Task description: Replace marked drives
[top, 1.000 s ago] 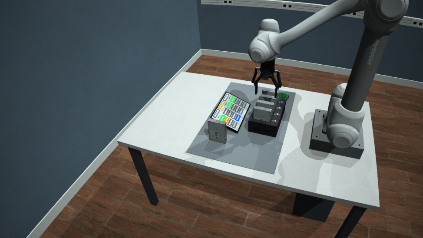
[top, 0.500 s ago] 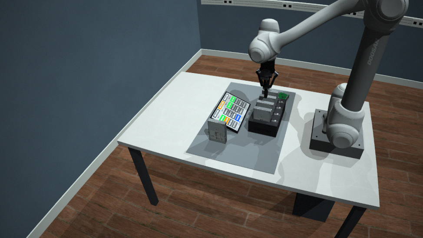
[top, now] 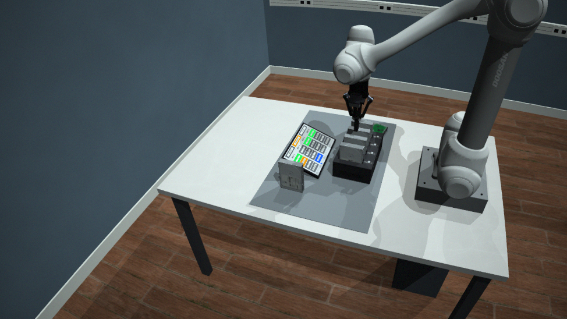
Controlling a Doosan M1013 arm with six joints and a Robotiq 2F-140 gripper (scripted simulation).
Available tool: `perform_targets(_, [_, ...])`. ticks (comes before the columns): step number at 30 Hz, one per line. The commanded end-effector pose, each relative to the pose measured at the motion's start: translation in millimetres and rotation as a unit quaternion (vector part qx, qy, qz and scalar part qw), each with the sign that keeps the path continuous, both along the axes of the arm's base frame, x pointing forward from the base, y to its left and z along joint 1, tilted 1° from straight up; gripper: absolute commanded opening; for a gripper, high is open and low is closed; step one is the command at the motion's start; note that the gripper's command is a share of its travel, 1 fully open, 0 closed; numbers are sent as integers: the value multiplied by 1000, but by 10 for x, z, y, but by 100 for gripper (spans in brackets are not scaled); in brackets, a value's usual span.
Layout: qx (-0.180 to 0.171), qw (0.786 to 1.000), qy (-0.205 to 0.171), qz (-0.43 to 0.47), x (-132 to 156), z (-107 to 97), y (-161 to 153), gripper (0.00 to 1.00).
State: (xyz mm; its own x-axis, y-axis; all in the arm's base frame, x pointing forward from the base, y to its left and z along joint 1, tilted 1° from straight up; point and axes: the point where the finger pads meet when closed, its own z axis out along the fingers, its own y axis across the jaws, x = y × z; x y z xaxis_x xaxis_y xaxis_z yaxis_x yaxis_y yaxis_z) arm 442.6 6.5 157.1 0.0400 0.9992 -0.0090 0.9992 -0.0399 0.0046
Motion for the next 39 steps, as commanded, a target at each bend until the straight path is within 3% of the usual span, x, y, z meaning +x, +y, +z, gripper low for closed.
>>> perform_targets(1, [0, 1000, 0, 0, 4, 5, 1, 10])
perform_targets(4, [0, 1000, -1, -21, 25, 7, -63, 10])
perform_targets(8, [1, 985, -2, -174, 159, 19, -592, 10])
perform_targets(10, [1, 985, -2, -174, 159, 19, -592, 10])
perform_targets(11, [2, 969, -3, -249, 195, 23, -814, 10])
perform_targets(13, [3, 955, -3, -295, 222, 29, -1234, 10])
perform_targets(18, [5, 905, -5, -426, 131, 33, -1883, 10])
perform_targets(24, [7, 820, -7, -572, -4, 32, -2693, 10])
perform_targets(25, [7, 804, -7, -595, -20, 31, -2831, 89])
perform_targets(27, [7, 804, -7, -595, -20, 31, -2831, 89])
perform_targets(28, [7, 751, -8, -660, -42, 28, -3064, 89])
perform_targets(30, [7, 721, -8, -693, -42, 28, -3064, 89])
perform_targets(34, [4, 638, -7, -770, -42, 28, -3064, 89])
perform_targets(39, [4, 635, -7, -772, -42, 28, -3064, 89])
